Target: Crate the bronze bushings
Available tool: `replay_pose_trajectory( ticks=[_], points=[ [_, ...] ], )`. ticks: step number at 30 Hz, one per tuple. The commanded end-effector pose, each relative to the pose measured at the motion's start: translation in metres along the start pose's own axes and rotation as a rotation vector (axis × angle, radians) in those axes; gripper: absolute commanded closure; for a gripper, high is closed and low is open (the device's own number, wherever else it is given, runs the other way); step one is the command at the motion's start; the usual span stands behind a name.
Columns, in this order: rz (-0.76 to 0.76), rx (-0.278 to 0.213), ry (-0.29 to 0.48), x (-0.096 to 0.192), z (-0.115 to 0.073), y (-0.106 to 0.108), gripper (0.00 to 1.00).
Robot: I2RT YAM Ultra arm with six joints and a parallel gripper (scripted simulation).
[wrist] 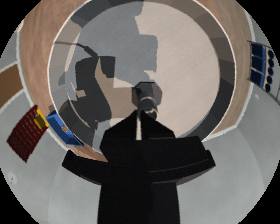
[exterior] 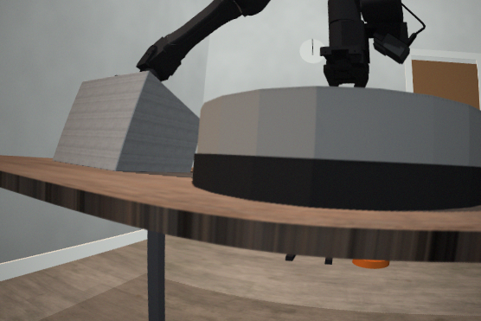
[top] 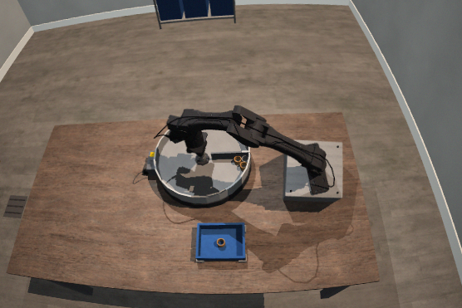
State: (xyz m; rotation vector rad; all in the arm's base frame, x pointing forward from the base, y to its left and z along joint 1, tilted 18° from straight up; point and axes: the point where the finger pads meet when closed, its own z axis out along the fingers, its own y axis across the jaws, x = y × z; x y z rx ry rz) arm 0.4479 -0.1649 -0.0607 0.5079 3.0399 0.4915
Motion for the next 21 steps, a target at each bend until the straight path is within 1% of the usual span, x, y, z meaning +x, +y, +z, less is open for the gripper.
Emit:
replay_pose_trajectory(
  ticks=[1,8,21],
  points=[
    [0.003,0.004,-0.051,-0.009,-0.016,-0.005,1.00],
    [0.012,-0.001,-0.023,-0.004,-0.003,-0.008,1.00],
    [0.012,-0.001,-0.021,-0.004,-0.002,-0.009,1.00]
  ],
)
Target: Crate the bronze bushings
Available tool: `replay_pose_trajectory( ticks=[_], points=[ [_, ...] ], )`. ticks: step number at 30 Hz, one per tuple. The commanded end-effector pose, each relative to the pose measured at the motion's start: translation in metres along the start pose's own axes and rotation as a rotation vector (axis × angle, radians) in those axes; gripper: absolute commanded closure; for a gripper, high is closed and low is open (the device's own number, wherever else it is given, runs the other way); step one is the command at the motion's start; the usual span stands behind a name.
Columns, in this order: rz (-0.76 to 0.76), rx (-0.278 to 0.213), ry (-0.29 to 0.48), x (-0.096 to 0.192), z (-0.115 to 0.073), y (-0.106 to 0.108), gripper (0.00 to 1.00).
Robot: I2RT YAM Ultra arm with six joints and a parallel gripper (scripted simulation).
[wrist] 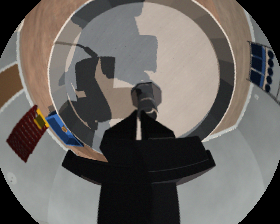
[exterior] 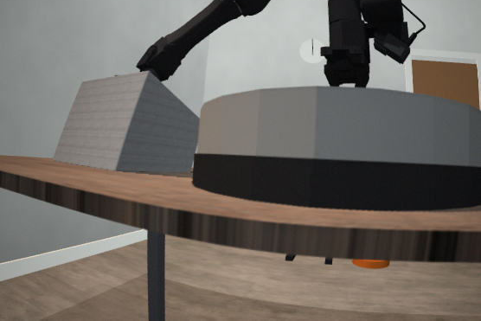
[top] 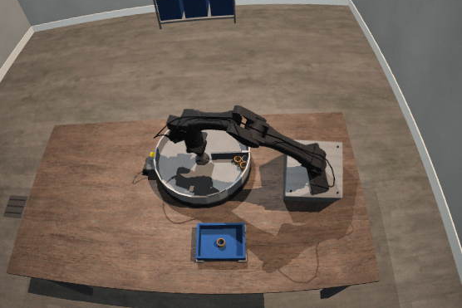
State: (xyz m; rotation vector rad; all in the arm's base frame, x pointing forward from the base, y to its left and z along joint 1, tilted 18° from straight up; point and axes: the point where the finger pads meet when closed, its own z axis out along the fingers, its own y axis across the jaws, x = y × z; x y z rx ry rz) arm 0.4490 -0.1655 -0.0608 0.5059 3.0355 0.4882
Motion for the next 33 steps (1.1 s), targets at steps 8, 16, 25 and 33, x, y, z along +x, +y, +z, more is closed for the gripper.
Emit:
replay_pose_trajectory(
  ticks=[8,16,25,33],
  points=[
    [0.014,-0.002,-0.015,-0.0023,-0.0022,-0.0084,1.00],
    [0.014,-0.002,-0.015,-0.0023,-0.0022,-0.0084,1.00],
    [0.014,-0.002,-0.015,-0.0023,-0.0022,-0.0084,1.00],
    [0.017,-0.003,-0.005,0.0020,0.0019,-0.0092,1.00]
  ],
)
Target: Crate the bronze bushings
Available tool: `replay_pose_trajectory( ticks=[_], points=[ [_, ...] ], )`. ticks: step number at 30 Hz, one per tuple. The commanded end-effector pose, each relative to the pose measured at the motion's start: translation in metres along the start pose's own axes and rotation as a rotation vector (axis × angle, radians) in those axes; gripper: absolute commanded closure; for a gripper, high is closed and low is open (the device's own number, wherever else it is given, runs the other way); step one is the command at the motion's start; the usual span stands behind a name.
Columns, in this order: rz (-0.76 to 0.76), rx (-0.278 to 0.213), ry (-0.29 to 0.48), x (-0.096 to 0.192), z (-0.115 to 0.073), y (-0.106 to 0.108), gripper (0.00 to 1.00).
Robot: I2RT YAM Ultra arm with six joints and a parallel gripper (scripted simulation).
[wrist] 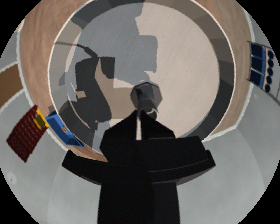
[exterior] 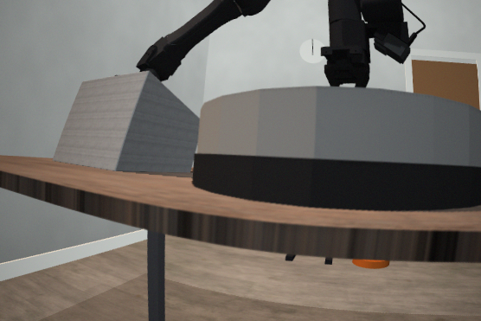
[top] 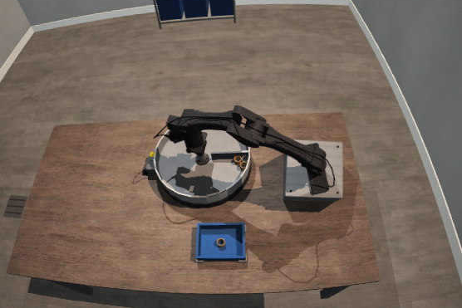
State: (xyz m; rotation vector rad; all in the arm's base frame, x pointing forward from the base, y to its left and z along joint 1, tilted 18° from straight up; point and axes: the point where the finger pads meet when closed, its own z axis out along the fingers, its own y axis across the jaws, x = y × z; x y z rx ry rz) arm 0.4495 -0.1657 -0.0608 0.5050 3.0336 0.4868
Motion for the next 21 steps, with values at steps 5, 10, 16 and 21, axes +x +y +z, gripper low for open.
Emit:
replay_pose_trajectory(
  ticks=[5,10,16,21],
  points=[
    [0.010,-0.001,-0.017,-0.0010,-0.0012,-0.0093,1.00],
    [0.011,-0.002,-0.008,0.0026,0.0014,-0.0099,1.00],
    [0.008,-0.001,-0.017,0.0005,-0.0004,-0.0101,1.00],
    [0.011,-0.002,-0.007,0.0032,0.0001,-0.0098,1.00]
  ],
)
